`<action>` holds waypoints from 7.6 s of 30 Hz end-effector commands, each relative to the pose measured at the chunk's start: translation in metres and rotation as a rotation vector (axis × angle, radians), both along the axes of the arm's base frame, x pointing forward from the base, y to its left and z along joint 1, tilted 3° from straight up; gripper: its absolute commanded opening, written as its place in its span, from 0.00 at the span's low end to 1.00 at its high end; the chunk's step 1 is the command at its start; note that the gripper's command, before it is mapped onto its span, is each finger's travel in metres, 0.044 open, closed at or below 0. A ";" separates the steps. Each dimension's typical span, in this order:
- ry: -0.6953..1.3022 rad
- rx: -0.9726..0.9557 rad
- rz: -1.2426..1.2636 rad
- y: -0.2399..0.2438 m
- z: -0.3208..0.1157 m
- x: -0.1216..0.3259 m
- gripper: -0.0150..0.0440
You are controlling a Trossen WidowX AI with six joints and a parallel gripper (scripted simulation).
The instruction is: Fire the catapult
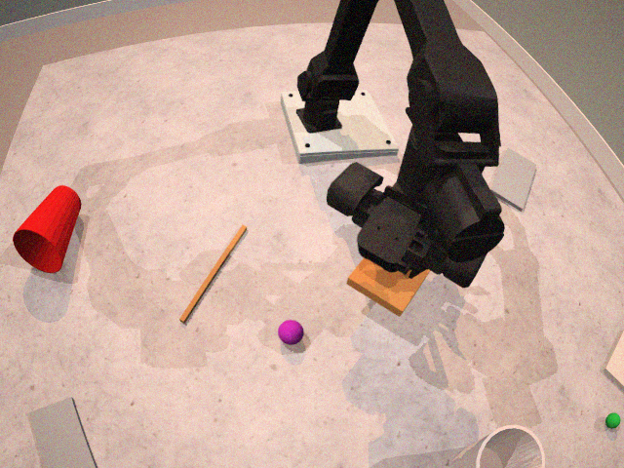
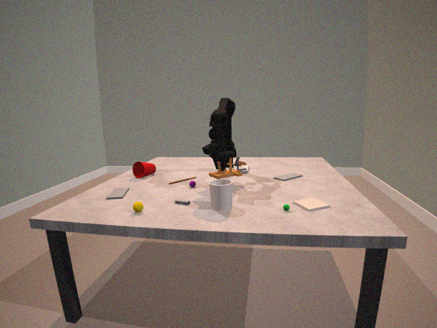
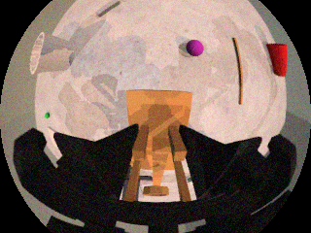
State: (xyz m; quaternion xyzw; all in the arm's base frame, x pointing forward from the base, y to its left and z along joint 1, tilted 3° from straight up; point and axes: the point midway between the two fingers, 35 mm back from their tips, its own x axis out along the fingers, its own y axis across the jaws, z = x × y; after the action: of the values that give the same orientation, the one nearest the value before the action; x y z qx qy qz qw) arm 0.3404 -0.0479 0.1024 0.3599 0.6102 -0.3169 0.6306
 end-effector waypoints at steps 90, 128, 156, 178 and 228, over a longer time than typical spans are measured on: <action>-0.036 -0.044 0.945 0.023 -0.008 0.019 1.00; -0.036 -0.042 0.947 0.024 -0.010 0.014 1.00; -0.036 -0.042 0.947 0.025 -0.047 0.014 1.00; -0.041 -0.048 0.950 0.024 -0.019 0.016 0.28; -0.037 -0.044 0.952 0.026 -0.041 0.017 0.48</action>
State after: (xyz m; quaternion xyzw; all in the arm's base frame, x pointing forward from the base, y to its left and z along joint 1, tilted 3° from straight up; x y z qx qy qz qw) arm 0.3572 -0.0221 0.0607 0.0326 0.6895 0.0010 0.7236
